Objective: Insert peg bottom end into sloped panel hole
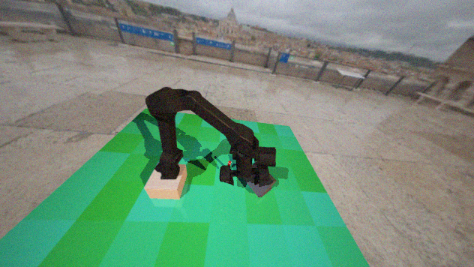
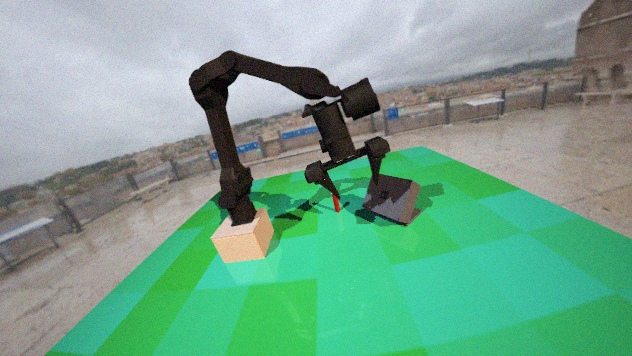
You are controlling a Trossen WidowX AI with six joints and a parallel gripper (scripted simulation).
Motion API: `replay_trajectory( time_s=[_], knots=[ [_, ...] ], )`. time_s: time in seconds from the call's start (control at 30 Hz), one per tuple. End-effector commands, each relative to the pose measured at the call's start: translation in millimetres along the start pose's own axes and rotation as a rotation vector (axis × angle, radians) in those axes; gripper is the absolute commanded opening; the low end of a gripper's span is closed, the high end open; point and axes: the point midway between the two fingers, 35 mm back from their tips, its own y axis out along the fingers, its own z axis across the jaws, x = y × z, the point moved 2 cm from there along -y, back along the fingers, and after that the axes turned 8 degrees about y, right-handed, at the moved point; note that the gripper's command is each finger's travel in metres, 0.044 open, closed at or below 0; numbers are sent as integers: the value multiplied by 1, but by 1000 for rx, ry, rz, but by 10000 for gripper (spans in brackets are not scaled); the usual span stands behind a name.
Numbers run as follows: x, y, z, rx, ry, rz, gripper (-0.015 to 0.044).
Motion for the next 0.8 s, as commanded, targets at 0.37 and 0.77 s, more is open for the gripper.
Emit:
replay_trajectory(
  time_s=[0.37, 0.77],
  knots=[
    [58, 13, 19, 75, -323, -35, 440],
    [100, 18, 40, 123, -576, -63, 440]
  ],
)
